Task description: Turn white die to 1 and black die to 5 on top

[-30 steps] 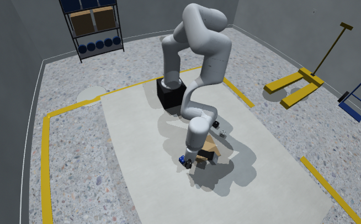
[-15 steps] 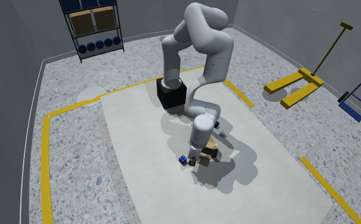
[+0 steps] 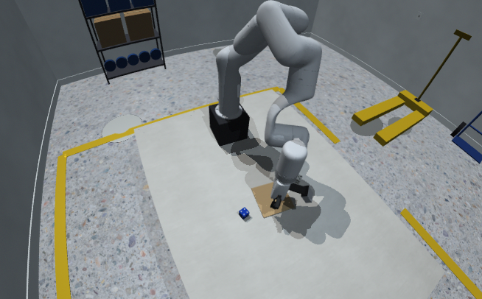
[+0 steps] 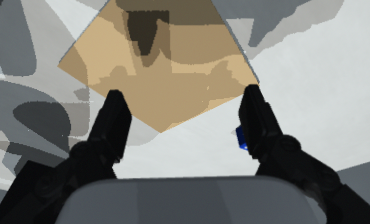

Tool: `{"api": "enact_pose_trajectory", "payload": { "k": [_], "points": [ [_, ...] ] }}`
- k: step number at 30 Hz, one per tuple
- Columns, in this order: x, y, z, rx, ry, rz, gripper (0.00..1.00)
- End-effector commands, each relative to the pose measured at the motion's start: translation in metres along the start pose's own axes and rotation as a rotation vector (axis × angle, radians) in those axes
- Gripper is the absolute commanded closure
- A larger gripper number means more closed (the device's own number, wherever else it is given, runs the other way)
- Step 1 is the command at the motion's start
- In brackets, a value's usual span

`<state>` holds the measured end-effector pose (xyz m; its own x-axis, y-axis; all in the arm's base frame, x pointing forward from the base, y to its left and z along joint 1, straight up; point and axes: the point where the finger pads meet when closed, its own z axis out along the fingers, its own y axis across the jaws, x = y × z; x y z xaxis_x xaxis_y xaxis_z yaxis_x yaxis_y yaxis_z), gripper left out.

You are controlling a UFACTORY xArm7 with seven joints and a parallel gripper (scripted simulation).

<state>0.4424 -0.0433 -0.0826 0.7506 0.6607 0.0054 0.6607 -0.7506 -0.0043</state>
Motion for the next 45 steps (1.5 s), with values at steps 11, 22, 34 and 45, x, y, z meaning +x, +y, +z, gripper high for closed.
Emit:
{"api": "enact_pose_trajectory", "payload": {
  "k": [11,22,34,45],
  "points": [
    [0.068,-0.079,-0.002,-0.007,-0.003,0.004,0.00],
    [0.103,-0.121,-0.001,-0.007,-0.003,0.004,0.00],
    [0.116,-0.137,-0.001,-0.007,-0.003,0.004,0.00],
    [0.116,-0.137,-0.001,-0.007,-0.003,0.004,0.00]
  ]
}}
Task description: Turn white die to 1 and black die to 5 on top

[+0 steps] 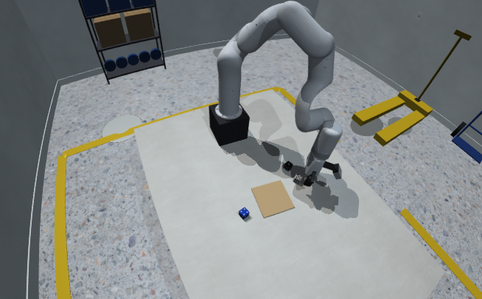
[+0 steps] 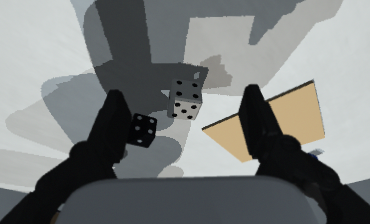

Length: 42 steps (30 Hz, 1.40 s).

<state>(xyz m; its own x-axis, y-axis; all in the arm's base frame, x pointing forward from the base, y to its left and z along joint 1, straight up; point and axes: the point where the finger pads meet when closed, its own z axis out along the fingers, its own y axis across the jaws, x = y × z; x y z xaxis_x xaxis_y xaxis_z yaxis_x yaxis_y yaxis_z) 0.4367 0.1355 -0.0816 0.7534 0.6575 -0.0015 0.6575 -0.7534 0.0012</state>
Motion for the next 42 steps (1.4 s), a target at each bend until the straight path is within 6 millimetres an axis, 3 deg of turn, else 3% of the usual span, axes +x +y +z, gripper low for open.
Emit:
{"api": "enact_pose_trajectory", "payload": {
  "k": [1,31,42],
  "points": [
    [0.002,0.000,-0.001,-0.001,0.004,0.000,0.00],
    [0.001,0.000,-0.001,-0.001,0.004,0.000,0.00],
    [-0.020,-0.022,-0.001,-0.001,0.004,0.000,0.00]
  ]
}}
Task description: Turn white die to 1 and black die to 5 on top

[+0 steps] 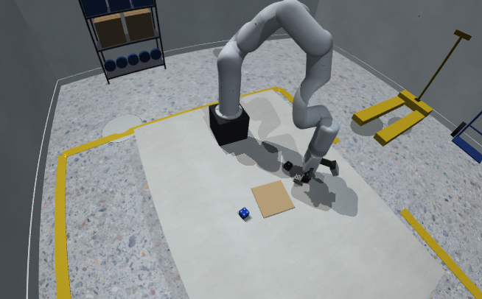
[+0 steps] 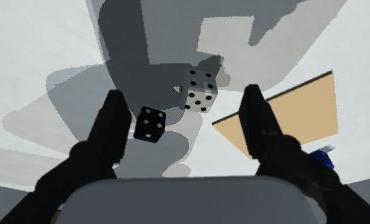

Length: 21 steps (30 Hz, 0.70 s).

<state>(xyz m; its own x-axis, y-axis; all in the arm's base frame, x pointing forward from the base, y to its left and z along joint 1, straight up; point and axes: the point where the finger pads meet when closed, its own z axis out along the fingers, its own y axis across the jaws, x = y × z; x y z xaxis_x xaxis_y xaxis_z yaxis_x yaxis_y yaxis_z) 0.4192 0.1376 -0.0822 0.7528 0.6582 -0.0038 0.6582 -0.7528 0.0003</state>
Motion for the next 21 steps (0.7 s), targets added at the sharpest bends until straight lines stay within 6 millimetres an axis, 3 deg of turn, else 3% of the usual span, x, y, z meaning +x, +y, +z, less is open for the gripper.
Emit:
{"api": "enact_pose_trajectory", "payload": {
  "k": [1,9,21],
  "points": [
    [-0.012,-0.014,-0.002,-0.002,0.006,0.001,0.00],
    [-0.037,-0.041,-0.001,-0.002,0.006,0.001,0.00],
    [-0.039,-0.043,-0.001,-0.002,0.006,0.001,0.00]
  ]
}}
